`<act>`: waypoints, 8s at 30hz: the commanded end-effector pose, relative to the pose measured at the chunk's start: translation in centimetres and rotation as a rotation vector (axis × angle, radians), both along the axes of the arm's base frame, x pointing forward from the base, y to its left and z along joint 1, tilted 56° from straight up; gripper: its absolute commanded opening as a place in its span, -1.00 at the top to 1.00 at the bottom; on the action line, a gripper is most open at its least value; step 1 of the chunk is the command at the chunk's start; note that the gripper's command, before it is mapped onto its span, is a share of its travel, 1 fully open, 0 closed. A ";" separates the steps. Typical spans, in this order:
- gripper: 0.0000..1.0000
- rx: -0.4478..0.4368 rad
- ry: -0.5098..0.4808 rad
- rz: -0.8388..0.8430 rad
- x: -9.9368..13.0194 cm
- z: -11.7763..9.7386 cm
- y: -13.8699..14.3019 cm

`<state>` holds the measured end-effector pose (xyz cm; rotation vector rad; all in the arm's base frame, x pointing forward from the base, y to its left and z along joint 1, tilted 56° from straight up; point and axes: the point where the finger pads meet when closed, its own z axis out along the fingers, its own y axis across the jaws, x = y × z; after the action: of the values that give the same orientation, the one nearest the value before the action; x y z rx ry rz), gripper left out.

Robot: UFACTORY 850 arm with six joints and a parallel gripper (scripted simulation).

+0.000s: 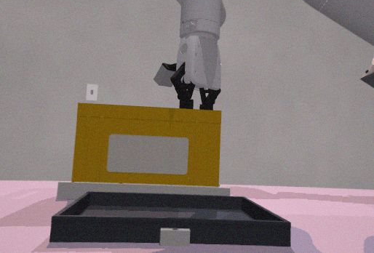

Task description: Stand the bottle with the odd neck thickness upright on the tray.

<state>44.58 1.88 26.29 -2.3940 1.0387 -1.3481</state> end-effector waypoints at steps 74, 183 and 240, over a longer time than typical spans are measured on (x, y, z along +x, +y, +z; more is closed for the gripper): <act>1.00 0.000 0.000 0.000 1.2 -0.8 -0.2; 1.00 0.000 0.000 0.000 -5.8 4.0 1.1; -0.30 0.000 -0.001 0.000 4.4 18.5 1.7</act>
<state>48.99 3.56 44.68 -2.3945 1.0381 -1.3477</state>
